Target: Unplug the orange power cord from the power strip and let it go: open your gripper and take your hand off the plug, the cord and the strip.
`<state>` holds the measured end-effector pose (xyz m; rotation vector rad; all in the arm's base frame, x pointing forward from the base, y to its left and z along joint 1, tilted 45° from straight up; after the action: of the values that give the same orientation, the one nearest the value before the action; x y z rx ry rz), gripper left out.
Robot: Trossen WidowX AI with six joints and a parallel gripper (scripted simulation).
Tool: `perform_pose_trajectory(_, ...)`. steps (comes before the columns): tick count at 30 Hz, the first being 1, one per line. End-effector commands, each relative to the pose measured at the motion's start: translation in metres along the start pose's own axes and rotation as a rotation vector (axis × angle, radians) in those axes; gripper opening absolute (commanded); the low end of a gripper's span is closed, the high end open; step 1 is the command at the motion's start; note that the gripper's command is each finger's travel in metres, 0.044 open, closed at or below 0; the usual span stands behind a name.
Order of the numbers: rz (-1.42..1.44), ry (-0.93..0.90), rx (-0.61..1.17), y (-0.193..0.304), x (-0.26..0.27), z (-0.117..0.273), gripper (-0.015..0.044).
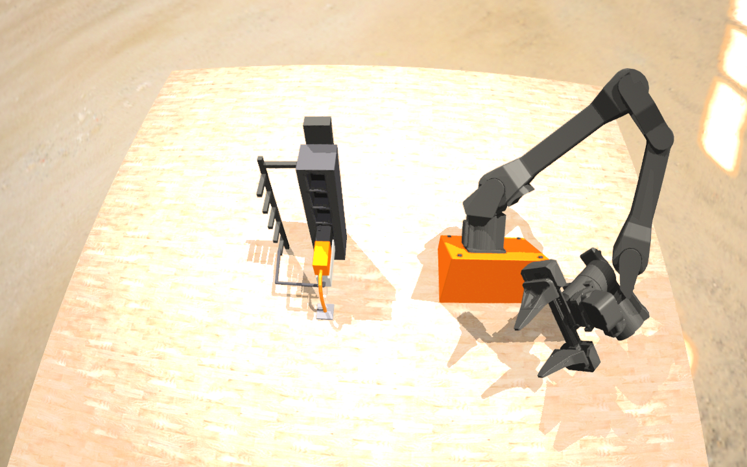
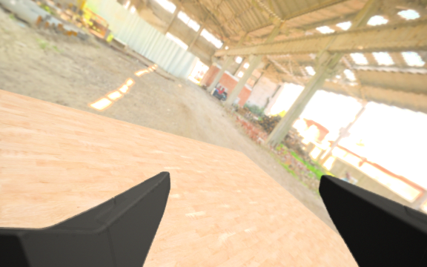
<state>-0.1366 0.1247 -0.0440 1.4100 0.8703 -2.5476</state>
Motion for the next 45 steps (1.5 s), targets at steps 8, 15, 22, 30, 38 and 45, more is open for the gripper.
perform_pose_trajectory(8, 0.146, 0.051, 0.313, -0.035, -0.013, -0.047, 0.0190)
perform_pose_trajectory(15, 0.269, 0.001, 0.644, -0.060, -0.044, -0.108, 0.0160)
perform_pose_trajectory(22, 0.326, -0.127, 0.932, -0.063, -0.095, -0.172, 0.0160)
perform_pose_trajectory(30, 0.326, -0.305, 1.156, -0.039, -0.157, -0.225, 0.0160)
perform_pose_trajectory(38, 0.237, -0.519, 1.331, 0.010, -0.227, -0.264, 0.0160)
perform_pose_trajectory(45, 0.213, -0.860, 1.368, 0.072, -0.292, -0.277, 0.0160)
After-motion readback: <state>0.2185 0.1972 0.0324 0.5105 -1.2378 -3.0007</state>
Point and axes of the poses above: the point midway between the two fingers, 35 mm back from their tips, its own z axis back along the fingers, its own x axis across the jaws, y = z × x, the point moved 10 cm from there along z, back along the fingers, and after that the axes turned 5 degrees about -z, right-handed, at the moved point
